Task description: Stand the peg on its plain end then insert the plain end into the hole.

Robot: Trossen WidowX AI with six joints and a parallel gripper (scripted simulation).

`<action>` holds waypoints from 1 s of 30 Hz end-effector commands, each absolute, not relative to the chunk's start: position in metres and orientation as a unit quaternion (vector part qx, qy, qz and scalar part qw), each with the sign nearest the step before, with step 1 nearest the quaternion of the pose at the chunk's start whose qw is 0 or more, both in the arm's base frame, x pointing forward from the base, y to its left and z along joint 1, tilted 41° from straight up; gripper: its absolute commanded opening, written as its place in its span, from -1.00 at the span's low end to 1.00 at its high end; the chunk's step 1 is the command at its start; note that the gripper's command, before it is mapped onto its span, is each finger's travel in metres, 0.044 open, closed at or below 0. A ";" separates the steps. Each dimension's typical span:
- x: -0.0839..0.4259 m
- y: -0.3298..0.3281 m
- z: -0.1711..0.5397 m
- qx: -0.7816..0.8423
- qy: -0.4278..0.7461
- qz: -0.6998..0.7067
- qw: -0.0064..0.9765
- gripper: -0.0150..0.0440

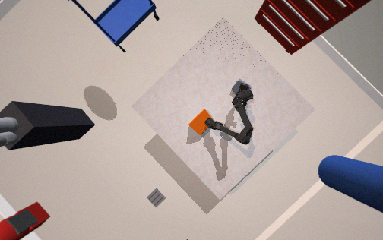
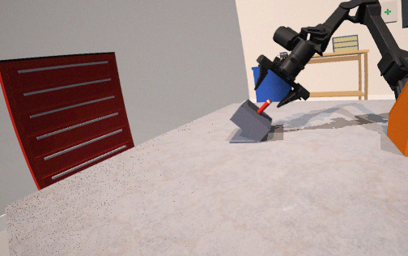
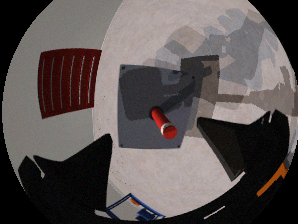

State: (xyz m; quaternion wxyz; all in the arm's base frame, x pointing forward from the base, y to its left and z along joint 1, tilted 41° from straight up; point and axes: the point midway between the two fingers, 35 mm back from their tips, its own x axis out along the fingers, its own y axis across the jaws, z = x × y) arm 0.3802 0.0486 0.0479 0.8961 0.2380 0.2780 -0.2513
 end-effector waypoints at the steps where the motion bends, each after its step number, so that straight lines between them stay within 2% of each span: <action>1: 0.375 0.050 0.051 0.238 0.279 -0.254 0.895 1.00; 30: 0.349 0.067 0.077 0.237 0.280 -0.253 0.895 1.00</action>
